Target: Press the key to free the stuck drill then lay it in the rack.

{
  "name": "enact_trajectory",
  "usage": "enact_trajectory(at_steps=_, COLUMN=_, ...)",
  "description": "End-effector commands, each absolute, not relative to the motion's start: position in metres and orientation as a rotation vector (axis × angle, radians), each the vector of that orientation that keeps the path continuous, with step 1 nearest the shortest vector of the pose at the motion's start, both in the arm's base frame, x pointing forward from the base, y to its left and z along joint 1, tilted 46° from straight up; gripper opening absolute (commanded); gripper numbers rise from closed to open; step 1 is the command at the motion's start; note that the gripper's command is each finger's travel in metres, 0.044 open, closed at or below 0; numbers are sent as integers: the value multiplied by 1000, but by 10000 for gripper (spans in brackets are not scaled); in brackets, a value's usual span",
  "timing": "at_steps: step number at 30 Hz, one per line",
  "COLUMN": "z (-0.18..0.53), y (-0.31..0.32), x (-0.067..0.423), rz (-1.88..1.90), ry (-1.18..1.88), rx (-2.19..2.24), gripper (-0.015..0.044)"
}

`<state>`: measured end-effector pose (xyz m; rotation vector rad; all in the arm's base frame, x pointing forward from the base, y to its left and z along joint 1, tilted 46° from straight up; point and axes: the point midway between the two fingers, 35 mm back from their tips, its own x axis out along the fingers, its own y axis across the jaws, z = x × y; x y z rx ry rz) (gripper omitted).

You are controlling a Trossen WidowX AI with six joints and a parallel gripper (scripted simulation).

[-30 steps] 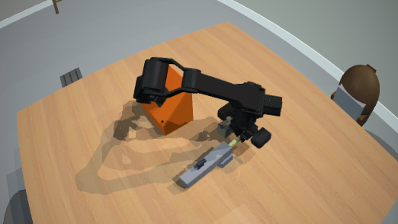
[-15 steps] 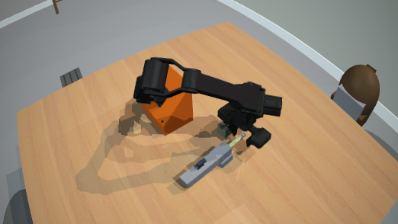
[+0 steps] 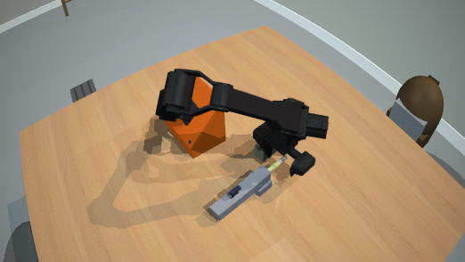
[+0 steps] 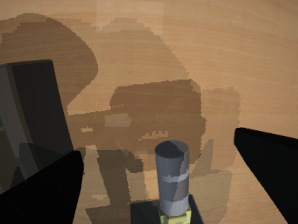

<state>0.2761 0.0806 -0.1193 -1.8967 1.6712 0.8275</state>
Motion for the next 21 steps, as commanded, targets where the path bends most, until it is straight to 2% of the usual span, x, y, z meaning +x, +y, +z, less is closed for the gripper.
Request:
enact_trajectory(at_steps=1, z=-118, y=78, x=277, rz=828, ry=1671, rx=-1901, gripper=440)
enact_trajectory(at_steps=20, z=-115, y=70, x=278, rz=827, ry=1672, rx=-1901, gripper=440)
enact_trajectory(at_steps=21, z=-116, y=73, x=277, rz=827, ry=1672, rx=-1897, gripper=414)
